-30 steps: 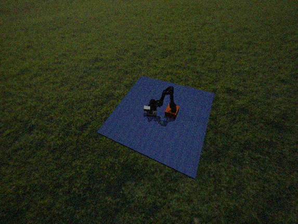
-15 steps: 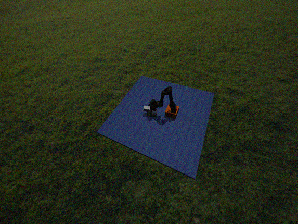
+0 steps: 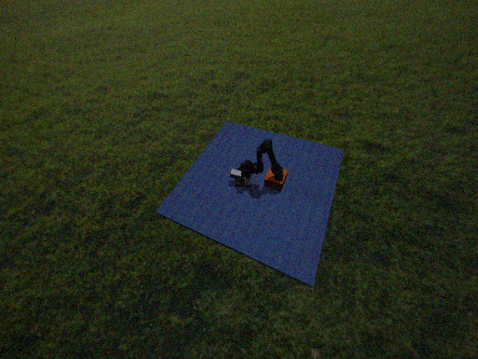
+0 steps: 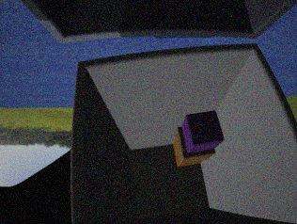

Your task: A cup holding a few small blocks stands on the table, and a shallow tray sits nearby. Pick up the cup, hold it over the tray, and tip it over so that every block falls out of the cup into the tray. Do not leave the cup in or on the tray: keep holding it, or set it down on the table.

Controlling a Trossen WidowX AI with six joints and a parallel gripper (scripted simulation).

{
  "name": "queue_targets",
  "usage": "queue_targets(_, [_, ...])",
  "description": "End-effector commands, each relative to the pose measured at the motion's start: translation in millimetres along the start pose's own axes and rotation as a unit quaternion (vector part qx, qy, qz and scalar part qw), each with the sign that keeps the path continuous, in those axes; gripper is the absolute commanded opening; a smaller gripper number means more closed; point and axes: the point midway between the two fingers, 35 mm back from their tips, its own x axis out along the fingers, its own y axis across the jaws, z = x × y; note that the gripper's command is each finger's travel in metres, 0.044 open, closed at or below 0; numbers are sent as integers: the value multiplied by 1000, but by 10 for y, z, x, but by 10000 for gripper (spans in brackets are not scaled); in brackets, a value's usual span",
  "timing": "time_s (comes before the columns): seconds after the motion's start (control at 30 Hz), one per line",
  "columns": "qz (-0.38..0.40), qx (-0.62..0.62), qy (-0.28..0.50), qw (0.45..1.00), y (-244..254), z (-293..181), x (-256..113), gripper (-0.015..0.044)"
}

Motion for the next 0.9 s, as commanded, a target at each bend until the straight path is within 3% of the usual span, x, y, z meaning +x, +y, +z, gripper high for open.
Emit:
queue_targets(0.0, [3, 0, 15, 1000, 5, -15, -11, 0])
queue_targets(0.87, [11, 0, 88, 996, 13, -61, -132, 0])
